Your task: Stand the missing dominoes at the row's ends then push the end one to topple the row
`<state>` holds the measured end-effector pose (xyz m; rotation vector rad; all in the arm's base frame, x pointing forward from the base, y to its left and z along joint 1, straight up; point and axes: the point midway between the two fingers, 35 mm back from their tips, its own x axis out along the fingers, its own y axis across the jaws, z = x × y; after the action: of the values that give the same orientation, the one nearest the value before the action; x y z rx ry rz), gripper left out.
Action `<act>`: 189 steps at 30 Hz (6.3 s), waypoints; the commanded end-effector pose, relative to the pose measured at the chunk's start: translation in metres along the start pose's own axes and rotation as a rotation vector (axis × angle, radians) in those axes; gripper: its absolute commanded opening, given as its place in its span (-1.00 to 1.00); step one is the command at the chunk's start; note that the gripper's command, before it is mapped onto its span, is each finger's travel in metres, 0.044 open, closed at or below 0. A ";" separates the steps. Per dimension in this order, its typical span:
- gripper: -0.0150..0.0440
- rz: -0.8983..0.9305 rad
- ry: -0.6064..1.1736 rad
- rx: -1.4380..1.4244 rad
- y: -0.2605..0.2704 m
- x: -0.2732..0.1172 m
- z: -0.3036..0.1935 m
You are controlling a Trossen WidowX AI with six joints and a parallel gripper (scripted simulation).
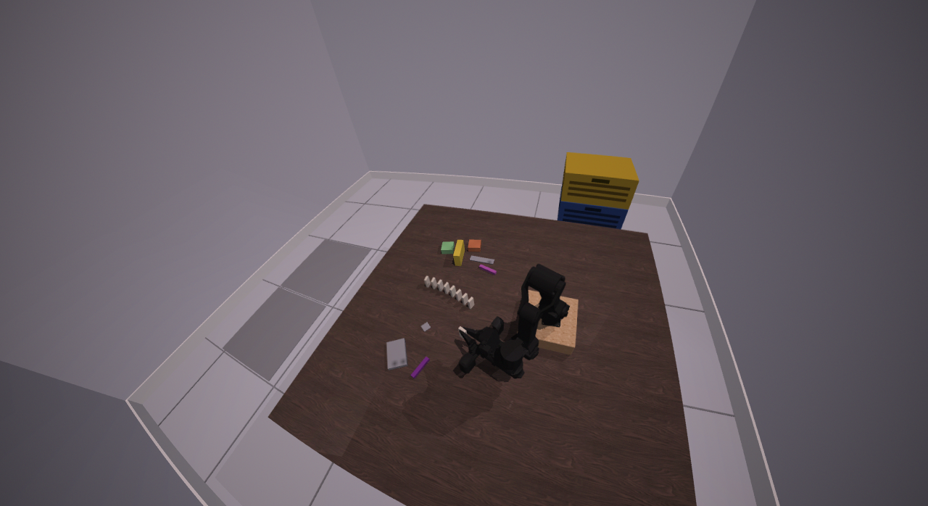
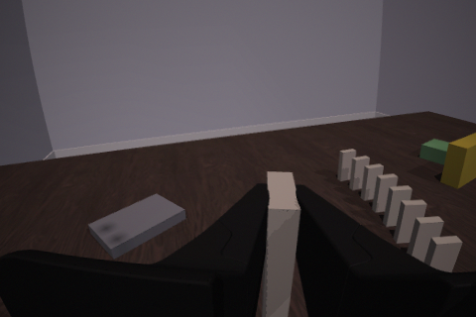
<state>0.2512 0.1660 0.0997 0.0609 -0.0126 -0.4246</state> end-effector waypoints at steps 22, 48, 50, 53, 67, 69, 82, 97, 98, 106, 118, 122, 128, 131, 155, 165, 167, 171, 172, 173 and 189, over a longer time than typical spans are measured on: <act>-0.40 -0.007 0.008 -0.004 0.001 0.004 -0.055; -0.40 -0.012 0.021 -0.005 -0.009 0.007 -0.109; -0.31 -0.012 0.021 -0.005 -0.009 0.007 -0.109; -0.04 -0.012 0.021 -0.005 -0.009 0.007 -0.109; 1.00 -0.013 0.020 -0.006 -0.007 0.007 -0.096; 1.00 -0.014 0.020 -0.008 -0.006 0.007 -0.079; 1.00 0.160 0.202 -0.473 0.046 0.042 -0.079; 1.00 0.772 0.844 -1.192 0.053 0.077 -0.070; 1.00 0.806 0.876 -1.206 0.049 0.075 -0.067; 1.00 1.049 1.124 -1.256 0.015 0.051 -0.036; 1.00 1.163 1.235 -1.241 -0.002 0.035 -0.016; 1.00 1.163 1.235 -1.241 -0.002 0.035 -0.016; 1.00 1.163 1.235 -1.241 -0.002 0.037 -0.039; 1.00 1.163 1.235 -1.241 -0.003 0.037 -0.068; 0.38 1.163 1.235 -1.241 -0.006 0.036 -0.096; -0.13 1.163 1.235 -1.241 -0.006 0.036 -0.096; -0.13 1.163 1.235 -1.241 -0.006 0.036 -0.096; -0.13 1.163 1.235 -1.241 -0.006 0.037 -0.094; -0.13 1.163 1.235 -1.241 -0.004 0.038 -0.086; -0.13 1.162 1.235 -1.241 -0.001 0.039 -0.073; -0.13 1.125 1.250 -1.210 -0.004 0.038 0.039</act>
<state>0.2831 0.1495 0.1391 -0.8781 1.3530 0.8594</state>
